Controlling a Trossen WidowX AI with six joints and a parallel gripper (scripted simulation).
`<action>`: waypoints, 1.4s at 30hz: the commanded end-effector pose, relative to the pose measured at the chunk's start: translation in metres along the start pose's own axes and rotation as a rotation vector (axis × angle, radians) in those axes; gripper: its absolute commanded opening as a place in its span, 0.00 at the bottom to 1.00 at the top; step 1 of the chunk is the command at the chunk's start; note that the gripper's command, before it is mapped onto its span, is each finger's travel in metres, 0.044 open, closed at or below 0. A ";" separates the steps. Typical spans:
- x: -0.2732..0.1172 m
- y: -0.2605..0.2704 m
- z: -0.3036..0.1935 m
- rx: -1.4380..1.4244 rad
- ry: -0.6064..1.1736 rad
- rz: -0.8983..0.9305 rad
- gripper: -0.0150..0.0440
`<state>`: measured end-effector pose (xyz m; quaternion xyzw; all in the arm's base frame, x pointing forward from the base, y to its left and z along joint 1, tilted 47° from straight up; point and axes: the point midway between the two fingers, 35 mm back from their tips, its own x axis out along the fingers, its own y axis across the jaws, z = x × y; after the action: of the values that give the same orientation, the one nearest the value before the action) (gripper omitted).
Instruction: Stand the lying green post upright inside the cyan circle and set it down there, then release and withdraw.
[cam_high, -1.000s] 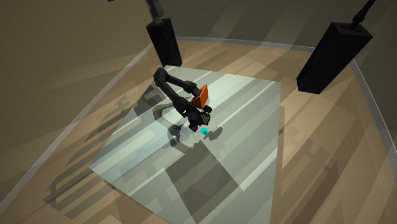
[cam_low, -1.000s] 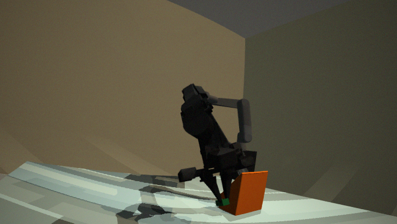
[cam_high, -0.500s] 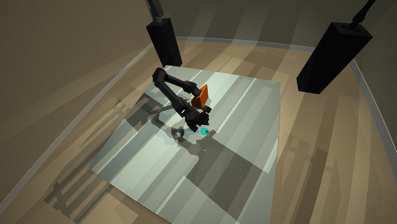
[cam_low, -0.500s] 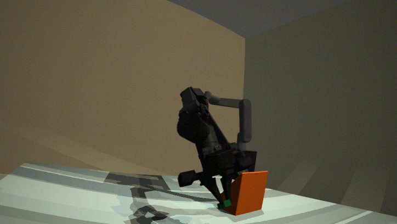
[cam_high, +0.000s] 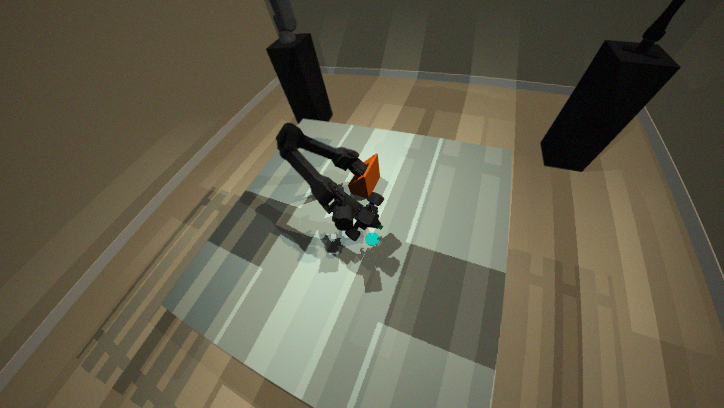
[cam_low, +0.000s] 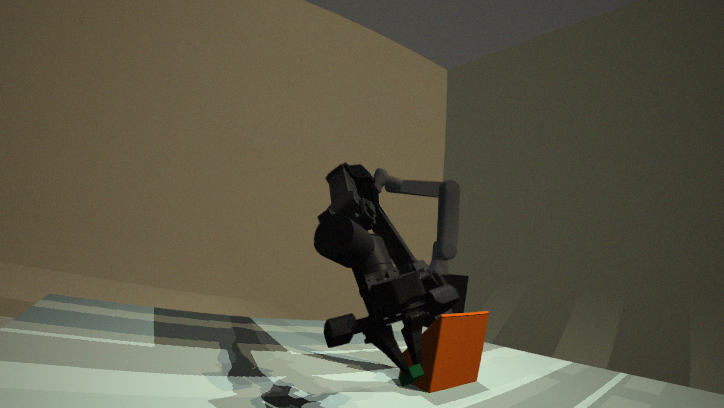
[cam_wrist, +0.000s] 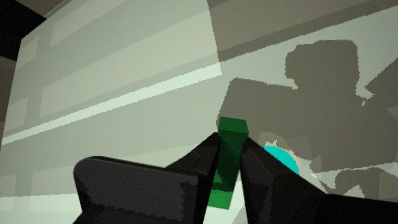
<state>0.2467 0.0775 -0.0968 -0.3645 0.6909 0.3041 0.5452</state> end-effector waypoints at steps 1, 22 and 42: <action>-0.001 0.000 0.001 -0.006 -0.032 0.006 0.29; 0.000 -0.001 0.000 -0.025 -0.185 0.030 0.29; -0.003 -0.003 -0.001 -0.052 -0.332 0.030 0.29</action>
<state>0.2482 0.0749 -0.0954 -0.3144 0.5985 0.3802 0.6312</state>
